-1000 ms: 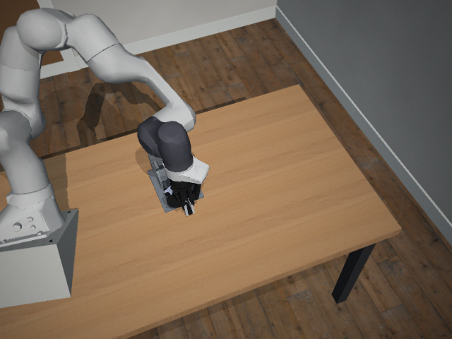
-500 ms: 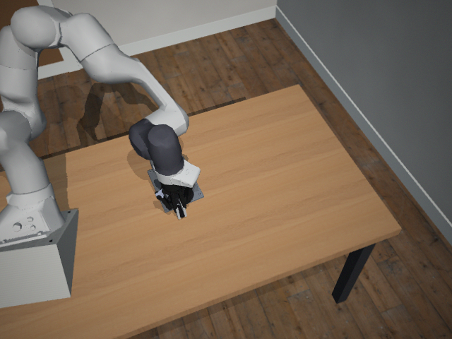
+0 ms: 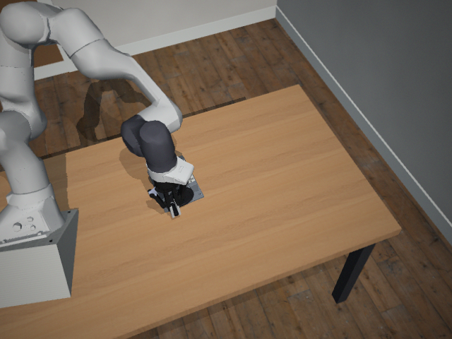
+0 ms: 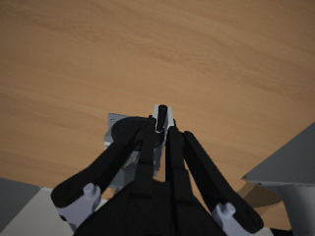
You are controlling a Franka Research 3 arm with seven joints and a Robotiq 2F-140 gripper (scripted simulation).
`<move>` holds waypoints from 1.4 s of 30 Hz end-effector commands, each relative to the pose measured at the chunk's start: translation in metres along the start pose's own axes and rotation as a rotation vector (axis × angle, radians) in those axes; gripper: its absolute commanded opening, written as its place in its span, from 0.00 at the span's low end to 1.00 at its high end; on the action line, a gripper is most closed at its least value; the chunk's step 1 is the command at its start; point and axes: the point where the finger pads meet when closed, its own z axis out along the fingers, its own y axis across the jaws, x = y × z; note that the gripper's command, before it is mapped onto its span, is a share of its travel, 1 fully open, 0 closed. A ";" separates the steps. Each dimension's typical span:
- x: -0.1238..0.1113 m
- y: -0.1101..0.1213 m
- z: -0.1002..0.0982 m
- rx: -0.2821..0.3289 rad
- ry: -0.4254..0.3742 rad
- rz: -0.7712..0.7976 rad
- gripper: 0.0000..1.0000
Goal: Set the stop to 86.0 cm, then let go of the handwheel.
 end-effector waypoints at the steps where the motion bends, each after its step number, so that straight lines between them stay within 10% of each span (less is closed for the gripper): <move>1: 0.000 0.000 -0.013 0.001 -0.003 0.000 0.04; 20: 0.000 -0.030 -0.040 0.001 -0.003 0.000 0.04; 42: 0.000 -0.064 -0.025 0.001 -0.003 0.000 0.04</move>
